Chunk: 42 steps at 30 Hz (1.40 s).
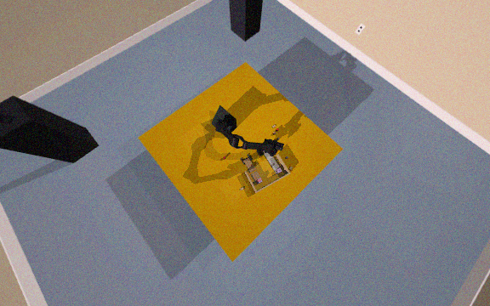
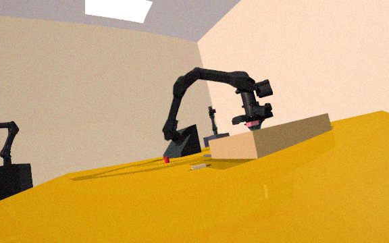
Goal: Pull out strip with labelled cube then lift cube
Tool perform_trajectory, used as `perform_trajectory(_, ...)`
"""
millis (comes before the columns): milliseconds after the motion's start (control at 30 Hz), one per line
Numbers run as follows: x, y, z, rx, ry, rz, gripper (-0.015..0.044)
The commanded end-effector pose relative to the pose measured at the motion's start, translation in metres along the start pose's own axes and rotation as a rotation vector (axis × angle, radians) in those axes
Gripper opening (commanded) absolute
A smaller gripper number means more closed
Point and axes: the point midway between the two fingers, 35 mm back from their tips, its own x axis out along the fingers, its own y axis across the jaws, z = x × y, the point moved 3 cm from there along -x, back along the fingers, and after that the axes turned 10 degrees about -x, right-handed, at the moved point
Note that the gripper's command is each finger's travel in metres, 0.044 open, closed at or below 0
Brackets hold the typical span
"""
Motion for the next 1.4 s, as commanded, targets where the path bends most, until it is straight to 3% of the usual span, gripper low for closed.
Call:
perform_trajectory(0, 0.0067, -0.0006, -0.0013, -0.004, -0.001, -0.004, 0.0000)
perform_trajectory(1367, 0.0160, -0.0013, -0.0025, -0.004, -0.001, -0.005, 0.0000)
